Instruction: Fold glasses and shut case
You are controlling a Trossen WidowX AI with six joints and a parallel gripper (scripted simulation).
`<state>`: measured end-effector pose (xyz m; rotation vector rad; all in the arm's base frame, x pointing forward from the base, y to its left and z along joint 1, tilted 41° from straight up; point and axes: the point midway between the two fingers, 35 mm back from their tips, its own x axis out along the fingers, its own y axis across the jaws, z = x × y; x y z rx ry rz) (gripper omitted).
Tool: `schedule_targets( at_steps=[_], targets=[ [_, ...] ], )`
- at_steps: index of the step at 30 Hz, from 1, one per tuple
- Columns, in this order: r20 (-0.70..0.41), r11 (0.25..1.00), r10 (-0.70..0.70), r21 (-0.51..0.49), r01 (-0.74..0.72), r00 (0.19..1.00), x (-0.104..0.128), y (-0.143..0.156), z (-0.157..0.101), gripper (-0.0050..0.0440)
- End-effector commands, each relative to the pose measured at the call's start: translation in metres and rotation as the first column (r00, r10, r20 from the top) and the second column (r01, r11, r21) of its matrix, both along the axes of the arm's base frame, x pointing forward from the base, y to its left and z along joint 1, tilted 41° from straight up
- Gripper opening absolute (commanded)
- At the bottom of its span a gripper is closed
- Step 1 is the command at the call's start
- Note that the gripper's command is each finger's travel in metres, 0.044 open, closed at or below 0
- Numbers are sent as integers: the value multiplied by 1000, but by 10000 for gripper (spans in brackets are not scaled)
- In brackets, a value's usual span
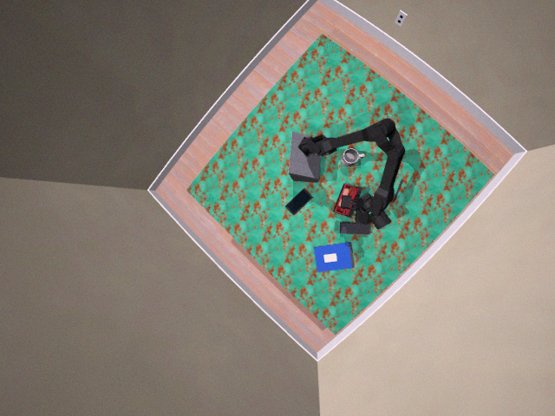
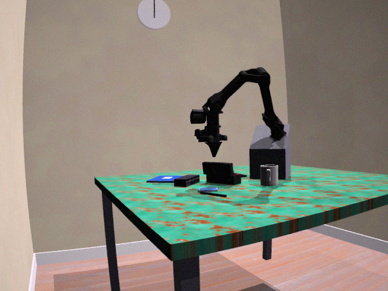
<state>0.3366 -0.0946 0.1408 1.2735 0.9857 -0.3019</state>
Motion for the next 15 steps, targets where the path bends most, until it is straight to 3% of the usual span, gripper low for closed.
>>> schedule_targets(
  at_steps=[1, 7, 15],
  targets=[
    [41, 989, 120, -91, -116, 992, 4, 2, 2, 0],
    [71, 961, 228, -176, -213, 971, 7, 3, 5, 0],
    [101, 856, 438, -349, -380, 893, 11, 5, 10, 0]
  ],
)
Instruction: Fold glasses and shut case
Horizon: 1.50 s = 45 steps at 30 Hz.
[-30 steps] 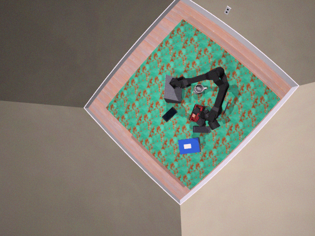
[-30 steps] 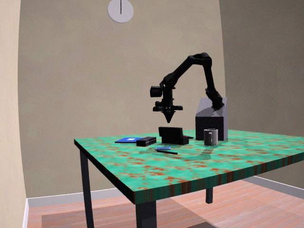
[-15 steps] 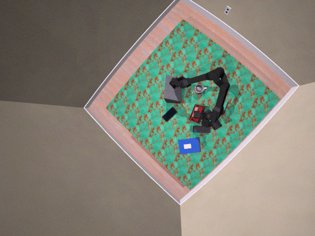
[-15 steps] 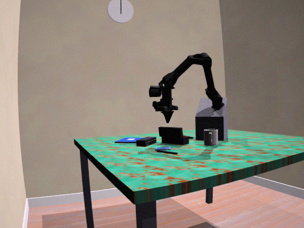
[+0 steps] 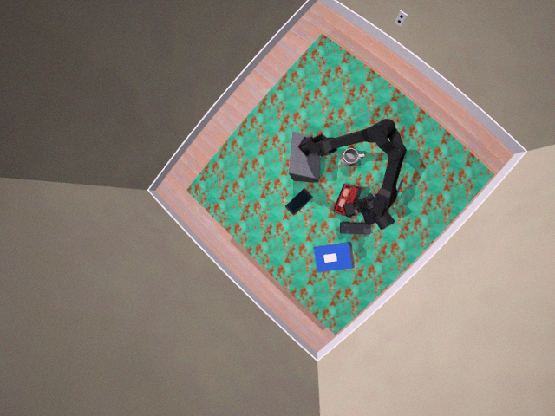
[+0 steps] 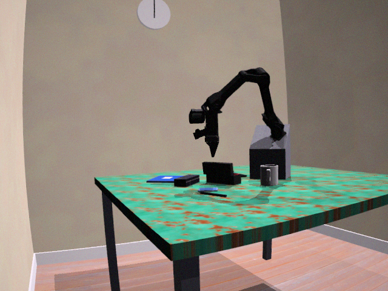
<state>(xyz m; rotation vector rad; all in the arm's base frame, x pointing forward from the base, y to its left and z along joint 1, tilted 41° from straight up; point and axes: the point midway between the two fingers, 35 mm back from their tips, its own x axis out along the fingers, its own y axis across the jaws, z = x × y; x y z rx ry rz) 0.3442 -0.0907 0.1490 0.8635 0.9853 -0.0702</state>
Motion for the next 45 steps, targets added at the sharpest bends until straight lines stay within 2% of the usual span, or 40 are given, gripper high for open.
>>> schedule_targets(
  at_steps=[1, 5, 7, 11, 22, 24, 27, 32, 37, 45],
  targets=[
    [42, 989, 121, -93, -117, 992, 4, 2, 3, 0],
    [72, 961, 228, -178, -213, 971, 6, 3, 5, 0],
    [72, 961, 228, -178, -213, 971, 6, 3, 5, 0],
    [92, 916, 335, -265, -301, 938, 9, 4, 8, 0],
    [95, 716, 606, -496, -491, 790, 15, 8, 15, 0],
    [95, 716, 606, -496, -491, 790, 15, 8, 15, 0],
    [85, 662, 657, -541, -519, 749, 16, 9, 17, 0],
    [84, 658, 661, -544, -521, 746, 16, 9, 17, 0],
    [84, 658, 661, -544, -521, 746, 45, 25, -21, 0],
    [84, 658, 661, -544, -521, 746, 45, 25, -21, 0]
  ],
)
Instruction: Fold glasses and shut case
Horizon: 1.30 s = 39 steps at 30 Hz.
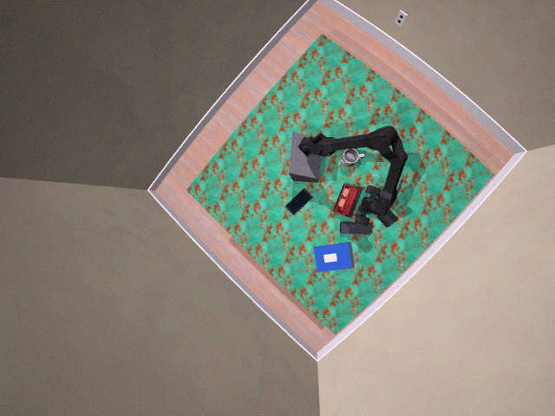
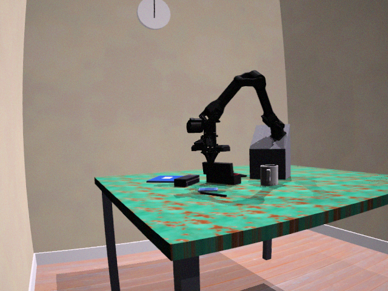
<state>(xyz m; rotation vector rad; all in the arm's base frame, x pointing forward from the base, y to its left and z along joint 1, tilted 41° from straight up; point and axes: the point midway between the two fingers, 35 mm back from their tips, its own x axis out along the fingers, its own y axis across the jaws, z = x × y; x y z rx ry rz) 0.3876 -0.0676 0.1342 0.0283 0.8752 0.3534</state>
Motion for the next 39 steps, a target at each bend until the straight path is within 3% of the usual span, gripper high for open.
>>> schedule_targets(
  at_steps=[1, 5, 16, 39],
  targets=[
    [-10, 1000, 1, 3, -1, 1000, 2, 2, -6, 0],
    [-38, 1000, 4, -5, -4, 999, 3, 2, -6, 0],
    [-257, 996, 35, -67, -54, 966, 3, 3, -8, 0],
    [-262, 996, 36, -68, -56, 964, -11, 0, -17, 0]
  ],
)
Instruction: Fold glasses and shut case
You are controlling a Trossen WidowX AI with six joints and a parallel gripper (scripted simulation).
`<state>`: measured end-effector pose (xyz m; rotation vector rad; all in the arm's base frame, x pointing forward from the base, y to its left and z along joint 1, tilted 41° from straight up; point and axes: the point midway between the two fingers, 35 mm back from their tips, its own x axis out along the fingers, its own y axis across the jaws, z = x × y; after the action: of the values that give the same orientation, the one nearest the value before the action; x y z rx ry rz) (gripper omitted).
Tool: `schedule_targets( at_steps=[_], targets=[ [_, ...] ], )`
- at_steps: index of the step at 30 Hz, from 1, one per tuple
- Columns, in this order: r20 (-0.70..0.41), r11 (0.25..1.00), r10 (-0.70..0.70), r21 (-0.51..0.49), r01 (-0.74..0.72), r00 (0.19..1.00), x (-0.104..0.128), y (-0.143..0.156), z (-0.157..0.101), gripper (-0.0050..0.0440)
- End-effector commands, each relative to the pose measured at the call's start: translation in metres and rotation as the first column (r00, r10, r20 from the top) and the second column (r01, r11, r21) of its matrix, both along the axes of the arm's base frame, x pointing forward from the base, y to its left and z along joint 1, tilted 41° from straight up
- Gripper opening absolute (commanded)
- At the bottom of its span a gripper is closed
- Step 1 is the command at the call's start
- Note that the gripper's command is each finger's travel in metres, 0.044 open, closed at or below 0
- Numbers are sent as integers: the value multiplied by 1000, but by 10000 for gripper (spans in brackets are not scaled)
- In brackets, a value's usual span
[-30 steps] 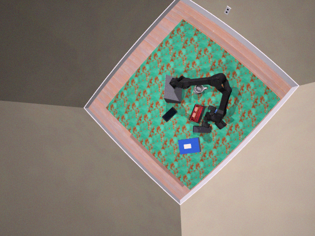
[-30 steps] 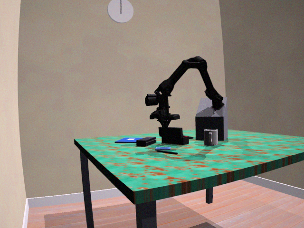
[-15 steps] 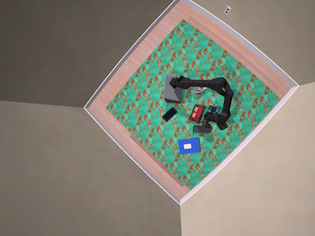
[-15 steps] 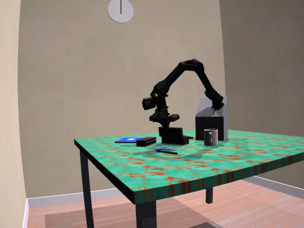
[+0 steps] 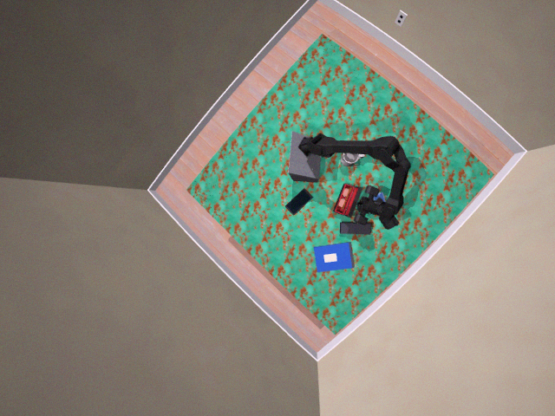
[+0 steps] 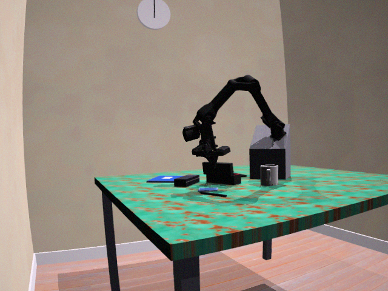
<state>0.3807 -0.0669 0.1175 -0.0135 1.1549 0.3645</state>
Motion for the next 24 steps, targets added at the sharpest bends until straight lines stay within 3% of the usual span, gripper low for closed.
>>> schedule_targets(
  at_steps=[1, 24],
  targets=[
    [4, 1000, 1, -1, -1, 1000, -5, -1, -1, 0],
    [4, 1000, 1, -1, -1, 1000, -18, -3, -8, 0]
  ],
)
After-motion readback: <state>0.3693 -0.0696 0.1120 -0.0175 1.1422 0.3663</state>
